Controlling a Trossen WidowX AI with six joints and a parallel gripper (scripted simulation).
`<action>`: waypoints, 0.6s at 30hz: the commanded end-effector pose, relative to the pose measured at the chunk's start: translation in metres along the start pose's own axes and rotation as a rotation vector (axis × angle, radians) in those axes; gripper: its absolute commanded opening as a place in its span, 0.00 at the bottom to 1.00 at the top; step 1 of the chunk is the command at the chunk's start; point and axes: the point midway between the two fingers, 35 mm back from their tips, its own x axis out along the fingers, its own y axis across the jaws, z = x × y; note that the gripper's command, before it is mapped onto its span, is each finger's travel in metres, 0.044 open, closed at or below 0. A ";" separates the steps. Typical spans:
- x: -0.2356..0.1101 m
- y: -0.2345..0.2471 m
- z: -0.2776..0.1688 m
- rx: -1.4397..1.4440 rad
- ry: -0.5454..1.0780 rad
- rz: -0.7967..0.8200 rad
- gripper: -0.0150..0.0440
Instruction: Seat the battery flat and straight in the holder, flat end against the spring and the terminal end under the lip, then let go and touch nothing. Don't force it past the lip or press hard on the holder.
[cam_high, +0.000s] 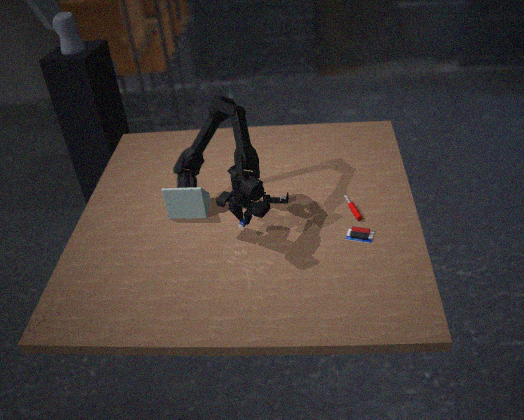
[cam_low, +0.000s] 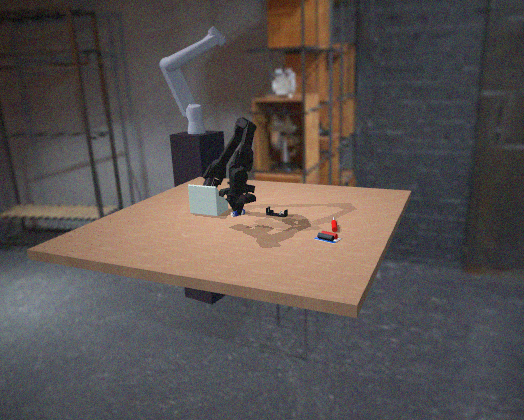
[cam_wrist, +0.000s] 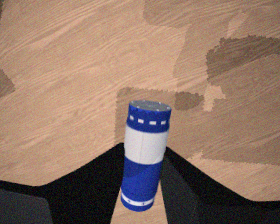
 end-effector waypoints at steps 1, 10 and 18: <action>-0.006 -0.008 0.018 0.086 0.010 -0.008 0.38; -0.016 -0.020 0.070 0.392 0.014 -0.017 0.38; -0.021 -0.022 0.118 0.656 0.013 -0.022 0.38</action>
